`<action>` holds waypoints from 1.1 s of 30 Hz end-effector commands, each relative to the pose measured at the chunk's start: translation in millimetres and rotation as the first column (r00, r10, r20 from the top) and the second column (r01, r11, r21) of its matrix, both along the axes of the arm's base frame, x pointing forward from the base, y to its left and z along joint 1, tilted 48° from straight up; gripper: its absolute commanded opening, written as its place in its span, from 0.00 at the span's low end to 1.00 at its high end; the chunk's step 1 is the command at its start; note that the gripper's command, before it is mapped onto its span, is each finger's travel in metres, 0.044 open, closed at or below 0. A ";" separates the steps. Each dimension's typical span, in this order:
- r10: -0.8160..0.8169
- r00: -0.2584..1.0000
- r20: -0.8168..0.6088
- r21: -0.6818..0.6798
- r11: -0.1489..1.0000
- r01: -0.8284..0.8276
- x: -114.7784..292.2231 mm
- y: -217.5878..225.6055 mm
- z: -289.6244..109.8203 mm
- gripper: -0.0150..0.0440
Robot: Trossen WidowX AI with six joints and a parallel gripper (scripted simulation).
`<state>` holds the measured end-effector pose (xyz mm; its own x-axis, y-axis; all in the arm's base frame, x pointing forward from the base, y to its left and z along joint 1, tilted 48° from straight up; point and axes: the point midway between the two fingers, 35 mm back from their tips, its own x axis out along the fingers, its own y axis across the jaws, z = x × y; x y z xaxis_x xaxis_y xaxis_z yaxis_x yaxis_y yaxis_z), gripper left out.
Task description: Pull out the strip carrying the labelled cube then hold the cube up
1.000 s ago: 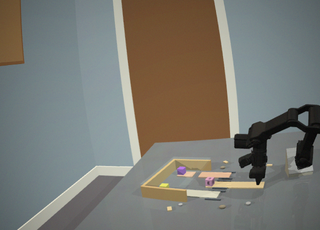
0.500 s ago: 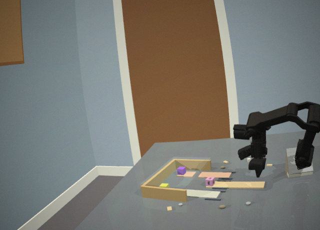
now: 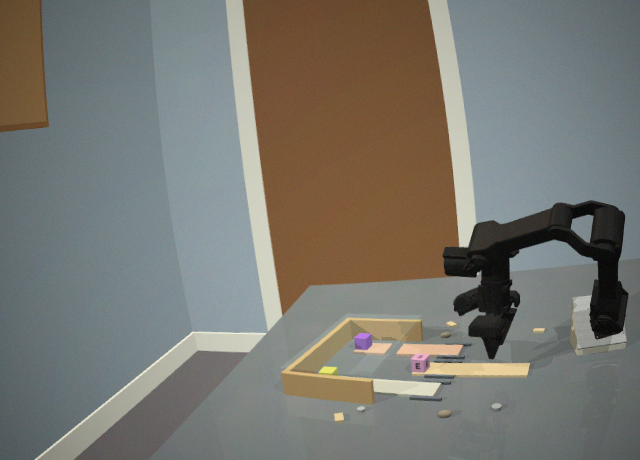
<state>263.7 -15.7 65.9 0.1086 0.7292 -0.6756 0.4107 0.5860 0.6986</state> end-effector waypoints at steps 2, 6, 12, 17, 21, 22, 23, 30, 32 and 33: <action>-0.008 1.000 -0.006 0.006 1.000 0.008 17.8 -6.6 -1.1 1.00; -0.008 1.000 -0.005 0.006 1.000 0.008 31.0 -11.7 -1.7 1.00; -0.008 1.000 -0.003 0.005 1.000 0.008 50.9 -19.2 -2.5 1.00; -0.008 1.000 -0.002 0.005 1.000 0.008 67.4 -25.4 -3.1 1.00; -0.008 1.000 -0.001 0.004 1.000 0.008 80.8 -30.5 -3.6 1.00; -0.008 1.000 -0.001 0.004 1.000 0.008 84.3 -31.8 -3.7 1.00; -0.008 1.000 -0.001 0.004 1.000 0.008 87.5 -33.0 -3.9 1.00; -0.008 1.000 0.001 0.004 1.000 0.008 111.2 -42.0 -5.0 1.00; -0.008 1.000 0.001 0.003 1.000 0.008 118.0 -44.5 -5.4 1.00; -0.008 1.000 0.001 0.003 1.000 0.008 121.2 -45.7 -5.6 1.00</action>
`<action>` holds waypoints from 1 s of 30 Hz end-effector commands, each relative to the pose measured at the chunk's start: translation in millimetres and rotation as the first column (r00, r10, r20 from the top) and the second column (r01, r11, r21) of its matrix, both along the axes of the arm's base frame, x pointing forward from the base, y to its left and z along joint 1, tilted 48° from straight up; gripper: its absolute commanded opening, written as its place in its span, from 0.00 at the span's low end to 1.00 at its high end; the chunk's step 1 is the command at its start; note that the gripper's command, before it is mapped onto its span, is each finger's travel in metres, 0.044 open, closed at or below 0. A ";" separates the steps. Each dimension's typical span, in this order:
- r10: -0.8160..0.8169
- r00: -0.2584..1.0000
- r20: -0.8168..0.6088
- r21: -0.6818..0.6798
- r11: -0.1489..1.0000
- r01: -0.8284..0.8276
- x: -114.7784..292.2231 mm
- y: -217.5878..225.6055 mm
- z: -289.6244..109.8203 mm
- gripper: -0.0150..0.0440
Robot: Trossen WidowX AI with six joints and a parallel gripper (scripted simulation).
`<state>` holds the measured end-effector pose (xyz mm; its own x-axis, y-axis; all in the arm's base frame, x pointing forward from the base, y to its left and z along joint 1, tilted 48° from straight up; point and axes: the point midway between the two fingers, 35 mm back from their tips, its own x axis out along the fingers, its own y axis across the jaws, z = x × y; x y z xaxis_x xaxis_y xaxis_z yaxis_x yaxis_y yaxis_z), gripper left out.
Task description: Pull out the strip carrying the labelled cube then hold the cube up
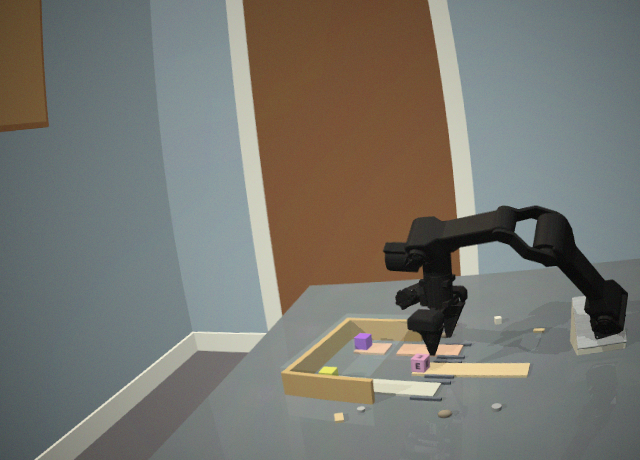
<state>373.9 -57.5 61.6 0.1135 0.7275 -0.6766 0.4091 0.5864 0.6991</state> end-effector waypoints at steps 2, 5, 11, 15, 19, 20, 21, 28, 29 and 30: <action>-0.006 1.000 -0.003 0.005 1.000 0.006 17.6 -6.5 -1.7 1.00; -0.006 1.000 -0.002 0.005 1.000 0.006 28.2 -10.4 -2.5 1.00; -0.006 1.000 -0.001 0.005 1.000 0.006 41.9 -15.6 -4.5 0.96; -0.006 1.000 -0.001 0.005 1.000 0.006 43.0 -12.0 -7.9 0.78; -0.006 1.000 -0.001 0.004 1.000 0.006 44.2 -7.4 -12.4 0.68; -0.006 1.000 -0.001 0.004 1.000 0.006 44.5 -6.2 -13.5 0.68; -0.006 1.000 -0.001 0.004 1.000 0.006 44.8 -5.1 -14.6 0.68; -0.006 1.000 0.000 0.005 1.000 0.006 46.6 3.2 -22.3 0.68; -0.006 1.000 0.000 0.005 1.000 0.006 46.8 4.4 -23.4 0.68; -0.006 1.000 0.000 0.005 1.000 0.006 47.0 5.6 -24.5 0.68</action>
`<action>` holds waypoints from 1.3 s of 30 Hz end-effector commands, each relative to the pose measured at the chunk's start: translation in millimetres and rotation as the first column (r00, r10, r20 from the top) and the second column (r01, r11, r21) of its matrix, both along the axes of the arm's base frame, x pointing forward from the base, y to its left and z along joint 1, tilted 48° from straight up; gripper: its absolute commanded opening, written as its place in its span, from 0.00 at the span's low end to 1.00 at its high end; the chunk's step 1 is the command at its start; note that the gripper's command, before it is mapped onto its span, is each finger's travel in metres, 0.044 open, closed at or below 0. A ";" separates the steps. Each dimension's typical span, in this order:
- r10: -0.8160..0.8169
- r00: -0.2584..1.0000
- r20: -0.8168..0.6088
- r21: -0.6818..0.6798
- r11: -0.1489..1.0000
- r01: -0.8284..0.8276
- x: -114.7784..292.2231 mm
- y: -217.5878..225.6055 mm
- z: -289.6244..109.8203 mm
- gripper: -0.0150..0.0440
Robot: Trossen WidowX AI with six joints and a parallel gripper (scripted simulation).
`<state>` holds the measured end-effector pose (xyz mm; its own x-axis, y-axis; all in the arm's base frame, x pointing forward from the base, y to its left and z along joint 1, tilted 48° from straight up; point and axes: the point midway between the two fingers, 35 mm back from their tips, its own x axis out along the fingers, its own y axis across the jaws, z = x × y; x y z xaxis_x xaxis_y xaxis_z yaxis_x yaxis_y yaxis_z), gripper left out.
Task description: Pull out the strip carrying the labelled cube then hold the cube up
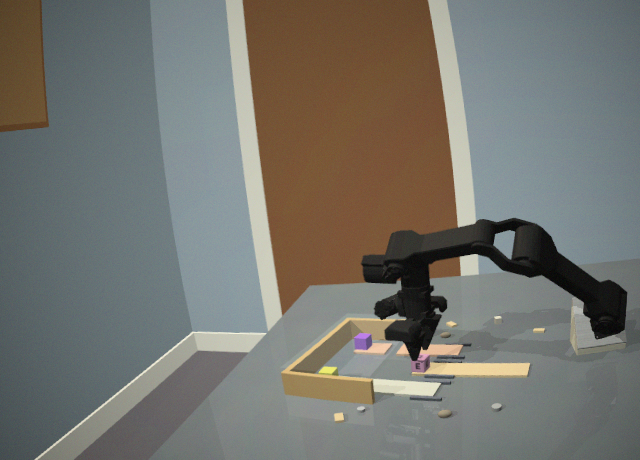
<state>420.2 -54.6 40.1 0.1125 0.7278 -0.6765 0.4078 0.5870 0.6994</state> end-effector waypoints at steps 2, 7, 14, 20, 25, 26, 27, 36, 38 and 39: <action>-0.007 1.000 -0.001 0.005 1.000 0.007 1.2 5.1 -5.2 0.68; -0.007 1.000 -0.001 0.006 1.000 0.007 2.1 11.2 -10.6 0.68; -0.007 1.000 0.000 0.007 1.000 0.007 2.9 19.7 -17.9 0.68; 0.000 1.000 -0.003 0.003 1.000 0.000 2.4 19.4 -18.3 0.50; 0.000 1.000 -0.003 0.003 1.000 0.000 2.4 19.4 -18.3 0.44; 0.000 1.000 -0.003 0.003 1.000 0.000 2.4 19.4 -18.3 0.43; 0.000 1.000 -0.003 0.003 1.000 0.000 2.4 19.4 -18.3 0.42; -0.003 1.000 -0.004 0.002 1.000 0.003 -22.2 7.2 -8.6 0.25; -0.004 1.000 -0.004 0.002 1.000 0.004 -31.5 3.4 -5.3 0.25; -0.005 1.000 -0.004 0.003 1.000 0.005 -36.2 1.7 -3.6 0.25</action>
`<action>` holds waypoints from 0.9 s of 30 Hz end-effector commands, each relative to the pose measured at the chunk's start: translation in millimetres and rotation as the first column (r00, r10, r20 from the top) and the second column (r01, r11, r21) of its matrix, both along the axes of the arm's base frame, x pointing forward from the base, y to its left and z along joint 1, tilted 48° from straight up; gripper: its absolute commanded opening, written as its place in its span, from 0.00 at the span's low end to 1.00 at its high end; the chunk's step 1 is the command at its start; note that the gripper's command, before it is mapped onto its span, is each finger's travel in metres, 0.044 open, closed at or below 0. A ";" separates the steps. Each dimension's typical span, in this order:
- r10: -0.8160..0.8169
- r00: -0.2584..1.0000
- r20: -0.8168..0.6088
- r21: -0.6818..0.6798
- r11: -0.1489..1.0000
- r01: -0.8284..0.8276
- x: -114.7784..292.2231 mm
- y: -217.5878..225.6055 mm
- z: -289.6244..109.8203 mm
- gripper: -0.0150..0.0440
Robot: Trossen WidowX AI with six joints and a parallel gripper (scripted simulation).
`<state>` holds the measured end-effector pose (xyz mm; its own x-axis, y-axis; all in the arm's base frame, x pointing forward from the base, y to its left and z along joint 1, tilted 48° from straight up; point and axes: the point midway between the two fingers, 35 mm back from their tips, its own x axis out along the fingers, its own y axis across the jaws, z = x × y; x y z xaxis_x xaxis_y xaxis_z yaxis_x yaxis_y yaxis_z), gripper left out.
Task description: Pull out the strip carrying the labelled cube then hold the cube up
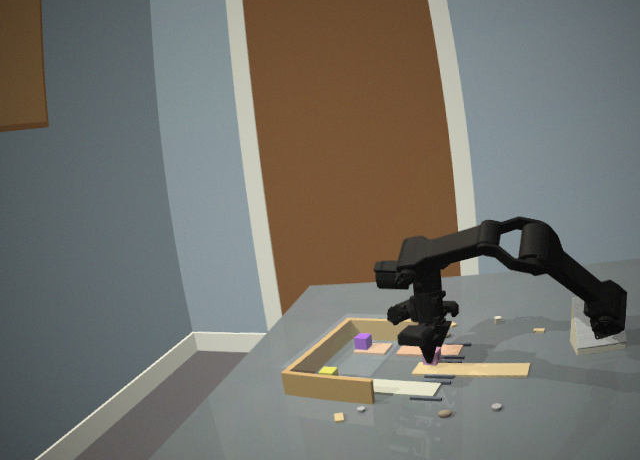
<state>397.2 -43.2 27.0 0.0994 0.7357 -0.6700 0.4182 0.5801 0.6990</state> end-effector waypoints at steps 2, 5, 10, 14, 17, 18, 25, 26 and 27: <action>-0.008 1.000 0.012 -0.008 1.000 0.008 -22.7 -12.9 12.7 0.25; -0.009 1.000 0.012 -0.007 1.000 0.009 -36.3 -16.9 17.0 0.25; -0.010 1.000 0.012 -0.006 1.000 0.010 -40.0 -17.7 18.0 0.25; -0.010 1.000 0.011 -0.006 1.000 0.010 -51.3 -17.4 17.2 0.25; -0.010 1.000 0.010 -0.007 1.000 0.010 -61.8 -16.9 16.5 0.25; -0.010 1.000 0.010 -0.007 1.000 0.010 -65.3 -16.6 16.2 0.25; -0.010 1.000 0.008 -0.006 1.000 0.010 -90.4 -13.7 14.1 0.25; -0.010 1.000 0.008 -0.006 1.000 0.010 -94.0 -13.1 13.7 0.25; -0.010 1.000 0.008 -0.006 1.000 0.010 -96.9 -12.6 13.4 0.25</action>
<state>310.6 -55.5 39.4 0.1054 0.7370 -0.6677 0.4263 0.5731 0.6999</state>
